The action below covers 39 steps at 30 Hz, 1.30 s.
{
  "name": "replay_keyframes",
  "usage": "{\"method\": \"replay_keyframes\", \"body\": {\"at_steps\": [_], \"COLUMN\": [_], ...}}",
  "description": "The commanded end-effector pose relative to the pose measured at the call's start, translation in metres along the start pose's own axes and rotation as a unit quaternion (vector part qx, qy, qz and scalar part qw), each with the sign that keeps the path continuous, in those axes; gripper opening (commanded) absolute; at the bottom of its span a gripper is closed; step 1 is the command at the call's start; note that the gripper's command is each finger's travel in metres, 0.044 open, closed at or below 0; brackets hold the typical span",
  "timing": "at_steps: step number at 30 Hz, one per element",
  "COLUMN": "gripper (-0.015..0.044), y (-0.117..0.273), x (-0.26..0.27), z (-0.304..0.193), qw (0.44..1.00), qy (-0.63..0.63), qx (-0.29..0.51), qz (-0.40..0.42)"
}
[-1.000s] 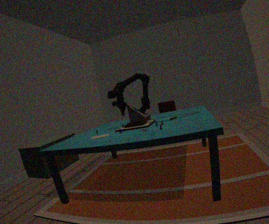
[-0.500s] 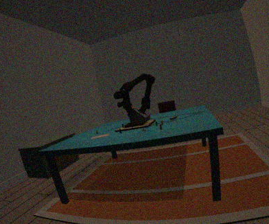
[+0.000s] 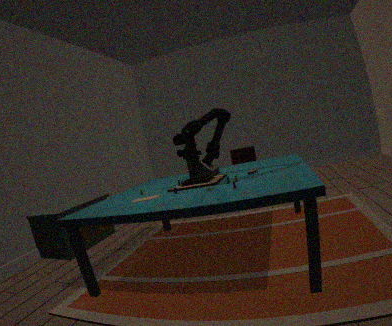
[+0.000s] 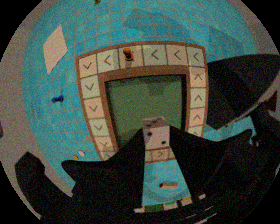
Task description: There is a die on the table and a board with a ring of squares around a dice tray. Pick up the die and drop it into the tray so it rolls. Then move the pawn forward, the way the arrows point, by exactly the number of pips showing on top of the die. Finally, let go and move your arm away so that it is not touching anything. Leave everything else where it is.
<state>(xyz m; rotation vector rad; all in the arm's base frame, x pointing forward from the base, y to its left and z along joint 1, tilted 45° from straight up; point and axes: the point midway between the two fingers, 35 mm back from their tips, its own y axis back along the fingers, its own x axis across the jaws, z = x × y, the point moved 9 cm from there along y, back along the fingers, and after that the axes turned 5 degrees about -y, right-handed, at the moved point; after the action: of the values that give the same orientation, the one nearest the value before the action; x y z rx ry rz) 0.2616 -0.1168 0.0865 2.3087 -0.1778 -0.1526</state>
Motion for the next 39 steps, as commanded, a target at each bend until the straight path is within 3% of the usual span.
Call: {"method": "replay_keyframes", "body": {"at_steps": [1, 12, 24, 28, 33, 39], "gripper": [0.0, 0.0, 0.0, 0.0, 0.0, 0.0], "y": [-0.005, -0.022, -0.041, -0.041, -0.011, -0.011], "x": [-0.002, -0.005, -0.014, -0.015, -0.007, -0.01], "z": [-0.008, -0.035, -0.061, -0.064, -0.091, -0.091], "qw": [0.999, 0.975, 0.921, 0.917, 0.917, 0.917], "qy": [-0.002, -0.004, -0.004, -0.004, -0.004, -0.004], "qx": [-0.041, -0.218, -0.389, -0.397, -0.397, -0.397], "qz": [-0.016, -0.032, 0.032, 0.038, 0.039, 0.039]}}
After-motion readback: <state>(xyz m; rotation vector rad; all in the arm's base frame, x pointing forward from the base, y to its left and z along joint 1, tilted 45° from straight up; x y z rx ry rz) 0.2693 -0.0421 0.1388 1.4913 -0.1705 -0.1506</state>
